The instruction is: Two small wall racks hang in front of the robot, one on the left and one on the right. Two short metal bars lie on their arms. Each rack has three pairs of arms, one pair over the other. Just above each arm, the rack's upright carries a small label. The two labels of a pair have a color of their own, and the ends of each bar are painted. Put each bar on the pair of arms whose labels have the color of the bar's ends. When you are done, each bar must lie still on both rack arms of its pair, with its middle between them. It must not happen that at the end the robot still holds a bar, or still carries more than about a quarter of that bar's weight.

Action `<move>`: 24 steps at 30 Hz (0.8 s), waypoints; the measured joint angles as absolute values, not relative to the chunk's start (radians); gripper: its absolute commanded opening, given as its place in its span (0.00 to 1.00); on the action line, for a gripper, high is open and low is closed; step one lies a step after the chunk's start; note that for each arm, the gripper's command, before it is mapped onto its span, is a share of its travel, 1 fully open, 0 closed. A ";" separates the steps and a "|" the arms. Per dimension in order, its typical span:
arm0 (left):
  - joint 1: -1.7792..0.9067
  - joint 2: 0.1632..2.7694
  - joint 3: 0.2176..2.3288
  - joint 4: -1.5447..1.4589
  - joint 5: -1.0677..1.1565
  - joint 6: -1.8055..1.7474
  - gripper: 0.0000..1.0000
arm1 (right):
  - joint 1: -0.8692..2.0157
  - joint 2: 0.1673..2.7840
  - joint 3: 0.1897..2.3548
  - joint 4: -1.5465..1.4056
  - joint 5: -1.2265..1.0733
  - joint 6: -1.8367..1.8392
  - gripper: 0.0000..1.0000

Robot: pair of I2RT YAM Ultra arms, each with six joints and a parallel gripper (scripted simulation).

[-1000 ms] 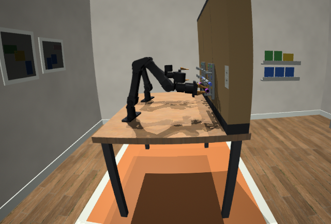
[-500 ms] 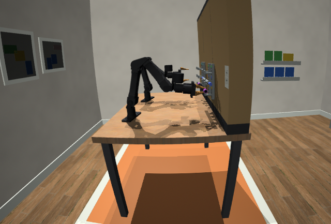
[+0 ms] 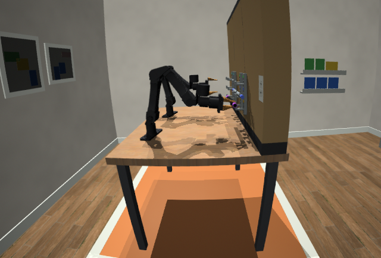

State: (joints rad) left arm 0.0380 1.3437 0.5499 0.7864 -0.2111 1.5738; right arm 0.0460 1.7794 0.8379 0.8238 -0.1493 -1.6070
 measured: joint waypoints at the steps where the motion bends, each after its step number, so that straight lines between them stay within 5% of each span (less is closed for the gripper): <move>1: 0.038 1.344 0.550 0.786 -0.211 1.574 1.00 | 0.044 1.777 0.836 0.825 -0.150 -1.607 0.00; 24: 0.038 1.344 0.550 0.786 -0.211 1.574 1.00 | 0.030 1.758 0.808 0.839 -0.164 -1.607 0.00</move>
